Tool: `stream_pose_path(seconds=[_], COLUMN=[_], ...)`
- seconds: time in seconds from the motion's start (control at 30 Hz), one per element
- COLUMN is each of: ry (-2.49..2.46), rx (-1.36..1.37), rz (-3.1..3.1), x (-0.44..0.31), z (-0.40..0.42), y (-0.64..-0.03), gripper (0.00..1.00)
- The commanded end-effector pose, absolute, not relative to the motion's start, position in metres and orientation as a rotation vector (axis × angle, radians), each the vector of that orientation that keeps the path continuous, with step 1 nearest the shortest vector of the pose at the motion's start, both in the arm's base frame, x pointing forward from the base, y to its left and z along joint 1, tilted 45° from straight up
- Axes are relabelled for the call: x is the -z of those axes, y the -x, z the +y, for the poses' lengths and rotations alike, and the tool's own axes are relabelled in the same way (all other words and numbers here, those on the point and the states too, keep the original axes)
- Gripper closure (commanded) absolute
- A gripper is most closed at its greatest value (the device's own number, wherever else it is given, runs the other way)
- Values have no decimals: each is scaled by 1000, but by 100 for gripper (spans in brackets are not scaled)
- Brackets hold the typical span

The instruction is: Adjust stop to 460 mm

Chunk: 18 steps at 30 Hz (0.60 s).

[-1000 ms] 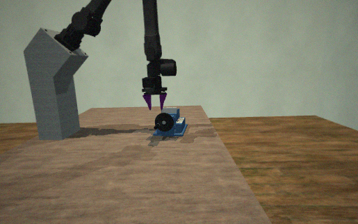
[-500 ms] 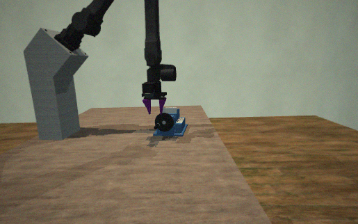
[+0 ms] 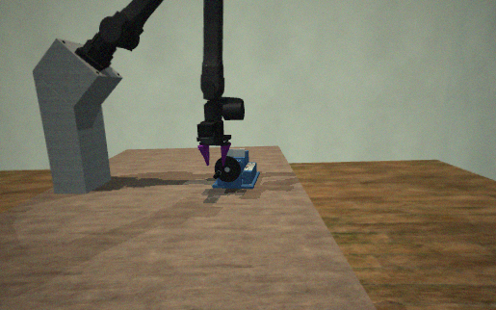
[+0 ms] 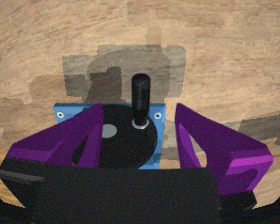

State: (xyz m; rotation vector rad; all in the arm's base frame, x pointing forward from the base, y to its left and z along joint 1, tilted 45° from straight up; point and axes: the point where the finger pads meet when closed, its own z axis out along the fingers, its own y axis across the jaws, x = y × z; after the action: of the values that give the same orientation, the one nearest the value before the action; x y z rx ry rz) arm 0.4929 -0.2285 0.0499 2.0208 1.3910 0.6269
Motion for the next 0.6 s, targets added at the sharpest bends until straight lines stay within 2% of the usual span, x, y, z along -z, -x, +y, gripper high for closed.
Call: stream_pose_path(seconds=[0.0,0.57], ry=[-2016,-2016], rx=[-636,-635], rz=[1389,1390], x=[-40,-16], z=[-227,-234], y=[-506,-528], gripper=[47,47])
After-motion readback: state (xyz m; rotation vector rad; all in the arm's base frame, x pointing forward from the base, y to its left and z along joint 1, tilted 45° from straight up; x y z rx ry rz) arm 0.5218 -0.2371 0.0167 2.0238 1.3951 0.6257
